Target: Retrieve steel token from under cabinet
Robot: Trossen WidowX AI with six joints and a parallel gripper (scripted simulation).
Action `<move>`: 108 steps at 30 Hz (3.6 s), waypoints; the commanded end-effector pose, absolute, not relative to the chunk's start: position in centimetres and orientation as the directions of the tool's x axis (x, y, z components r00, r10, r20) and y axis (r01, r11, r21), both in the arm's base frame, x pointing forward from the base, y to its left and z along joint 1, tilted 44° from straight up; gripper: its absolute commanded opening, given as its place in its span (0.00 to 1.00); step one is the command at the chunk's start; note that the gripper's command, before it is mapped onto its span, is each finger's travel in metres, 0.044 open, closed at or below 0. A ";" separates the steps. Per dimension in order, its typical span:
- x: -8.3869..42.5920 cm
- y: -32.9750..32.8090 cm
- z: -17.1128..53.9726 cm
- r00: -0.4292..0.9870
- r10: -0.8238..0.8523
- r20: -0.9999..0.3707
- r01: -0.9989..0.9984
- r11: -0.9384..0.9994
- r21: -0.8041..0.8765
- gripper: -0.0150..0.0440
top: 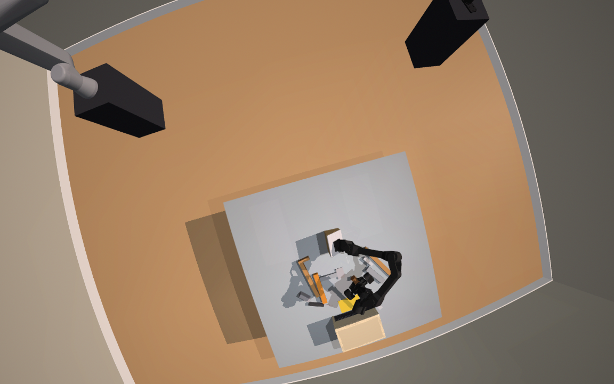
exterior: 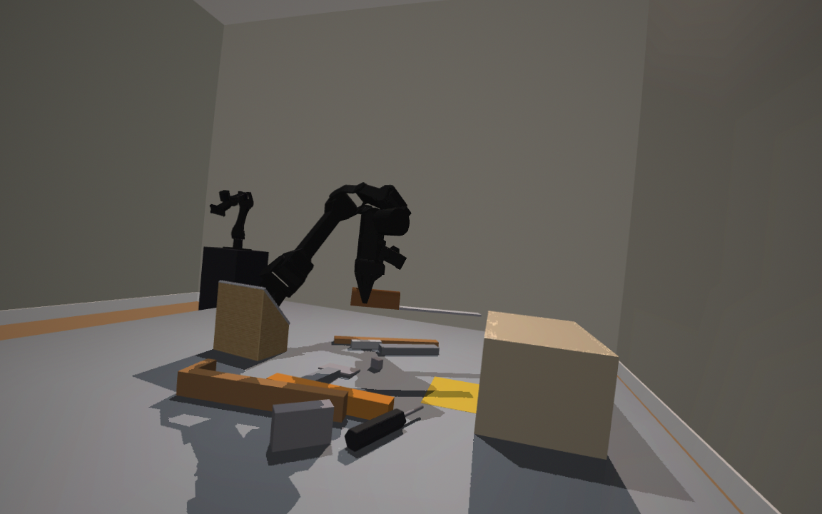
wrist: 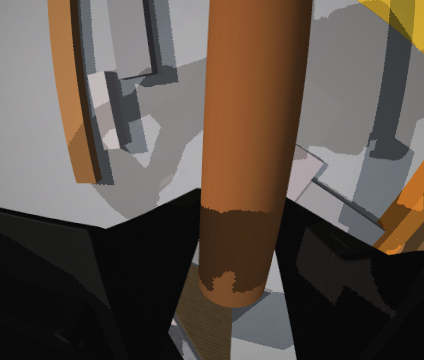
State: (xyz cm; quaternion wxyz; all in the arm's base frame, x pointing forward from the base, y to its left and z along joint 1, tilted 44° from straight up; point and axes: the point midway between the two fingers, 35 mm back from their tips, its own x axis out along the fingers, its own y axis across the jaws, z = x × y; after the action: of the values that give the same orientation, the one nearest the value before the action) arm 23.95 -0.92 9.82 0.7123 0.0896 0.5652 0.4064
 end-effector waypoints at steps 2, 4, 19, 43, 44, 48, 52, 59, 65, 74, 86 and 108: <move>24.0 -1.0 9.9 0.038 0.684 -0.729 -0.435 0.668 0.604 0.25; 24.0 -1.0 9.9 0.038 0.684 -0.729 -0.420 0.673 0.609 0.25; 24.0 -1.0 9.9 0.039 0.684 -0.729 -0.310 0.702 0.642 0.25; 23.9 -1.0 9.9 0.039 0.684 -0.729 -0.127 0.727 0.675 0.25; 23.9 -1.0 9.9 0.039 0.684 -0.729 -0.119 0.727 0.676 0.25; 23.9 -1.0 9.9 0.039 0.684 -0.729 -0.088 0.729 0.679 0.25; 23.8 -0.8 10.0 0.038 0.684 -0.729 -0.085 0.729 0.679 0.25; 23.6 0.1 10.1 0.039 0.683 -0.729 -0.075 0.729 0.680 0.25; 23.3 1.0 10.0 0.039 0.683 -0.729 -0.068 0.730 0.680 0.25; 23.0 2.3 10.0 0.039 0.683 -0.729 -0.062 0.730 0.681 0.25; 22.6 3.8 10.0 0.039 0.683 -0.729 -0.058 0.730 0.681 0.25; 21.9 6.5 9.6 0.039 0.684 -0.728 -0.055 0.729 0.682 0.25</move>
State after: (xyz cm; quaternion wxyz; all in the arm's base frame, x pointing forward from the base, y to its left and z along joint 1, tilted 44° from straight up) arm 21.81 6.18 9.52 0.6738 0.2424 0.6423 0.2733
